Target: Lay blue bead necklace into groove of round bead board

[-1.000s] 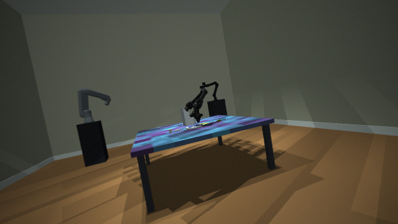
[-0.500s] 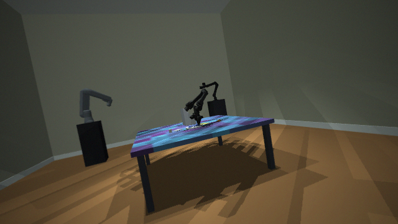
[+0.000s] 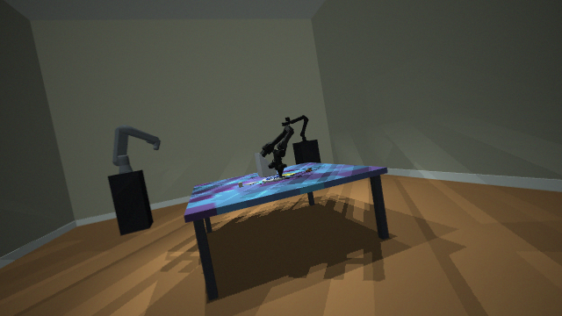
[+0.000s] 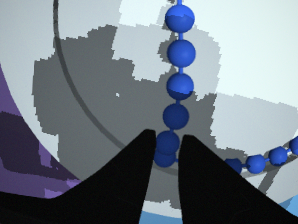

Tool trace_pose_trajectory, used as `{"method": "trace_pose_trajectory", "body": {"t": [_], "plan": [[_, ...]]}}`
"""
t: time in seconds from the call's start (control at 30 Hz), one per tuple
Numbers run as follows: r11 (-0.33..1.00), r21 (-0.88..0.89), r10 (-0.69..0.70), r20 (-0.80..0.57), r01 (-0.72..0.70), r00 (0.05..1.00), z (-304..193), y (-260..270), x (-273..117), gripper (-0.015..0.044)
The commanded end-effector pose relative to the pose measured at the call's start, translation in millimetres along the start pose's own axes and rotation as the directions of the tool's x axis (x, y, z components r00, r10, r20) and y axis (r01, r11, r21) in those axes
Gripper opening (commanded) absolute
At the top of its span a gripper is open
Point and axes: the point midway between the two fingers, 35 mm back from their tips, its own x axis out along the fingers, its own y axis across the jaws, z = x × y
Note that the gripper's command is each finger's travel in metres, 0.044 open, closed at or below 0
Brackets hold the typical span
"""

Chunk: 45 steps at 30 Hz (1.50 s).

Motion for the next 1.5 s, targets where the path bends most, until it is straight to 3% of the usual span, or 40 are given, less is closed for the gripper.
{"method": "trace_pose_trajectory", "body": {"t": [0.0, 1.47], "plan": [[1.0, -0.001, 0.0, 0.0, 0.0, 1.0, 0, 0, 0, 0.0], [1.0, 0.006, -0.003, 0.0, 0.003, 1.0, -7, 11, -3, 0.0]]}}
